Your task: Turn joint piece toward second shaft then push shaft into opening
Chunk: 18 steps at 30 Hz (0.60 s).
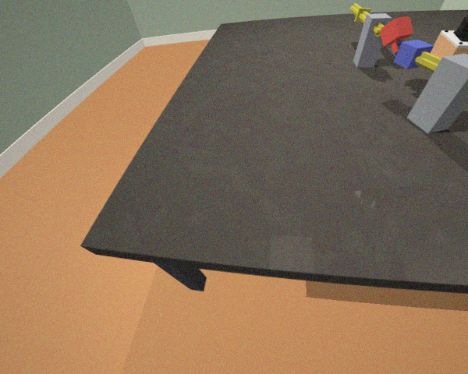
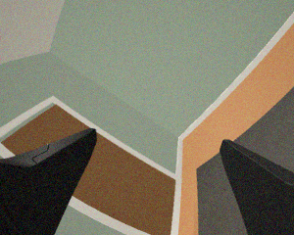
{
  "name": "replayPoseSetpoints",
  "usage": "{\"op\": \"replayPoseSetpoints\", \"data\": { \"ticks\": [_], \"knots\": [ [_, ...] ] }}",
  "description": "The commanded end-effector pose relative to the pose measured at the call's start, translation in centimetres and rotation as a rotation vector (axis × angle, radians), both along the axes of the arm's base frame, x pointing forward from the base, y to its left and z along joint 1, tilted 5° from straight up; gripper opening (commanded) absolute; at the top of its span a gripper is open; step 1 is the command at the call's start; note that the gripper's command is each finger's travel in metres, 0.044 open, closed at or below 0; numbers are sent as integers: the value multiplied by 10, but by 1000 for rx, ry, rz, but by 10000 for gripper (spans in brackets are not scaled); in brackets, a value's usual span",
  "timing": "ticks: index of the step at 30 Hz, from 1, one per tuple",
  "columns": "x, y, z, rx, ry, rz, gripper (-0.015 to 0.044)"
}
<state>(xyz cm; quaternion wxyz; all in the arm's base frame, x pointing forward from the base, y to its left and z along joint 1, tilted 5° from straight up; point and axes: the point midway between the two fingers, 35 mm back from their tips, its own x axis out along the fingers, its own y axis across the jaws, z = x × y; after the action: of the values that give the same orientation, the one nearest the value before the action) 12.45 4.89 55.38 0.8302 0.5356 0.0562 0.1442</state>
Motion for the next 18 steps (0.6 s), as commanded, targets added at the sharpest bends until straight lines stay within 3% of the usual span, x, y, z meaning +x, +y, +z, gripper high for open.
{"op": "replayPoseSetpoints", "data": {
  "ticks": [1,18],
  "knots": [
    [24,-4,-14,-35,70,1,440],
    [124,2,-82,-196,328,63,440]
  ]
}}
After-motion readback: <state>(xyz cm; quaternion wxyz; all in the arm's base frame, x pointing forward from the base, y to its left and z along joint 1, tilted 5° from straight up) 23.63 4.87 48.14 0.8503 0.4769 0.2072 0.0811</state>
